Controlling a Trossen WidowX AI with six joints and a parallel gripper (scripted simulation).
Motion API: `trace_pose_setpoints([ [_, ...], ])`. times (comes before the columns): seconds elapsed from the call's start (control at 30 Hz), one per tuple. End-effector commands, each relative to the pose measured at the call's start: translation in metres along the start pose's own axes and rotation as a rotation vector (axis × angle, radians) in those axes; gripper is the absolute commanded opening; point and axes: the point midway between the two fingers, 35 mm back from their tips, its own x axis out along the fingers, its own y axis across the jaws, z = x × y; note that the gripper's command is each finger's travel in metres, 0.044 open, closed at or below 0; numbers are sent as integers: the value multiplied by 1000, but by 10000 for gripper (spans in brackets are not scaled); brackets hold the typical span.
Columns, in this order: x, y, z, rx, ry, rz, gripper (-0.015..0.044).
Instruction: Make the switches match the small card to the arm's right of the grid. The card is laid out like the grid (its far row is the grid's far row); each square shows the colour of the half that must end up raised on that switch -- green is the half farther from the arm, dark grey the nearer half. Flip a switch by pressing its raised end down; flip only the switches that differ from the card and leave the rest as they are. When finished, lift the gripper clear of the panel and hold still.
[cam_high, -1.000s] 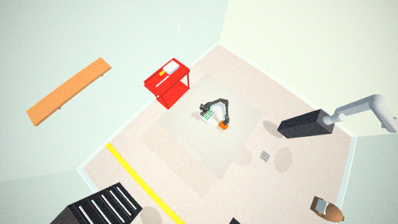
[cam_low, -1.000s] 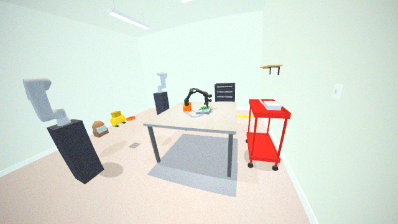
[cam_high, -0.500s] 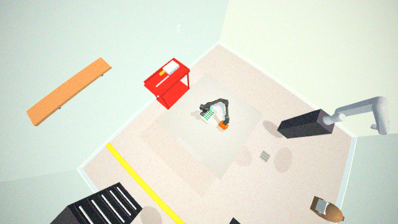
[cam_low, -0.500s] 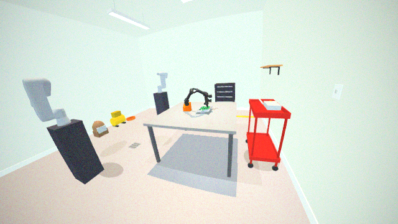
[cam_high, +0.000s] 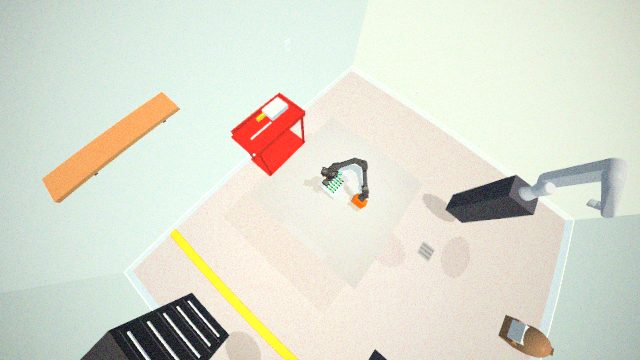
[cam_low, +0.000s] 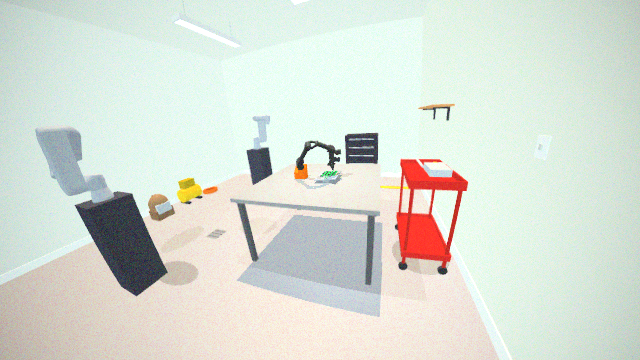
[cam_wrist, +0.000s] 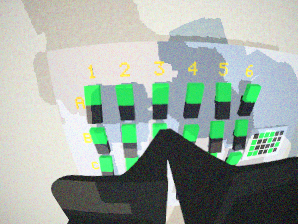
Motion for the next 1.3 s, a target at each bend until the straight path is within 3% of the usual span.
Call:
trace_pose_setpoints([
  [0.0, -37, 1, 4, 7, -17, 9, 0],
  [0.13, -37, -2, 5, 7, -17, 9, 0],
  [0.33, -37, -90, 22, 7, -17, 5, 0],
  [0.57, -37, -90, 22, 7, -17, 5, 0],
  [0.73, -2, -90, 23, 8, 8, 4, 0],
  [1.27, 17, -90, 24, 8, 8, 3, 0],
])
